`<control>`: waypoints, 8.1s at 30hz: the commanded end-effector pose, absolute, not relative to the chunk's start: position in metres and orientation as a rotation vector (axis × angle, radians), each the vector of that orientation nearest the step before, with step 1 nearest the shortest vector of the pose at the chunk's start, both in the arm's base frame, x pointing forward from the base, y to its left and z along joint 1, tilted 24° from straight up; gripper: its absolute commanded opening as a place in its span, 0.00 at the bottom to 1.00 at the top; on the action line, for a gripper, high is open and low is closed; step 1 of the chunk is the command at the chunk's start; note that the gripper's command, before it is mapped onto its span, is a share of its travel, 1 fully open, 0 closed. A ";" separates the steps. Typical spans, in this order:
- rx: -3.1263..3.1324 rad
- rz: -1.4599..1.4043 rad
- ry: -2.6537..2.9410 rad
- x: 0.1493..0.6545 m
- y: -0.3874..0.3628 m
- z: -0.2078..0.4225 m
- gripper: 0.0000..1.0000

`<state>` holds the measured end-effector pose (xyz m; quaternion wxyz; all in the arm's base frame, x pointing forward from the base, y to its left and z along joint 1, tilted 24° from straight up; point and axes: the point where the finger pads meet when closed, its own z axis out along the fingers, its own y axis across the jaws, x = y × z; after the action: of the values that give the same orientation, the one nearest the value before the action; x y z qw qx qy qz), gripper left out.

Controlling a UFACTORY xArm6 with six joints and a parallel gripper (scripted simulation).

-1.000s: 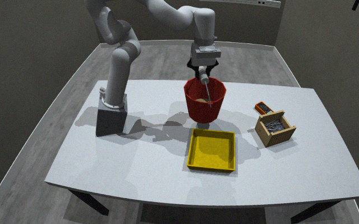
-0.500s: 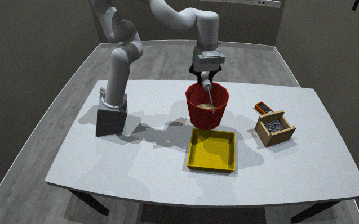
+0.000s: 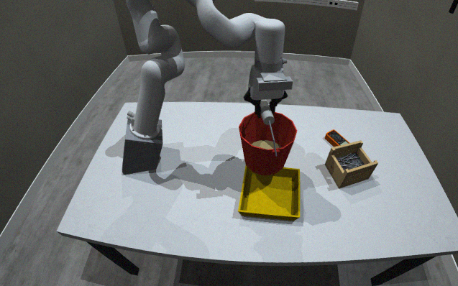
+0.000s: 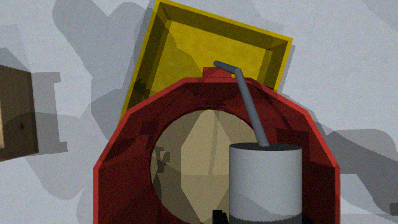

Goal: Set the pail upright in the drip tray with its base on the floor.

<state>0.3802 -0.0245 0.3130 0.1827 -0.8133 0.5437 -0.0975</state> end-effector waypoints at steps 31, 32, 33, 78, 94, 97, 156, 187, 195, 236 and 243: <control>-2.294 -0.281 1.530 0.418 -0.105 0.313 0.00; -2.294 -0.281 1.530 0.419 -0.106 0.313 0.00; -2.294 -0.281 1.530 0.420 -0.108 0.313 0.00; -2.294 -0.281 1.530 0.428 -0.126 0.312 0.00; -2.294 -0.281 1.530 0.428 -0.126 0.312 0.00; -2.294 -0.281 1.530 0.428 -0.126 0.312 0.00; -2.294 -0.281 1.530 0.431 -0.125 0.306 0.00; -2.294 -0.281 1.530 0.441 -0.119 0.279 0.00; -2.294 -0.281 1.530 0.445 -0.118 0.270 0.00; -2.294 -0.280 1.530 0.458 -0.111 0.237 0.00; -2.294 -0.280 1.530 0.458 -0.111 0.236 0.00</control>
<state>0.4568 -0.1101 0.2341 0.1834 -0.8138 0.5430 -0.0965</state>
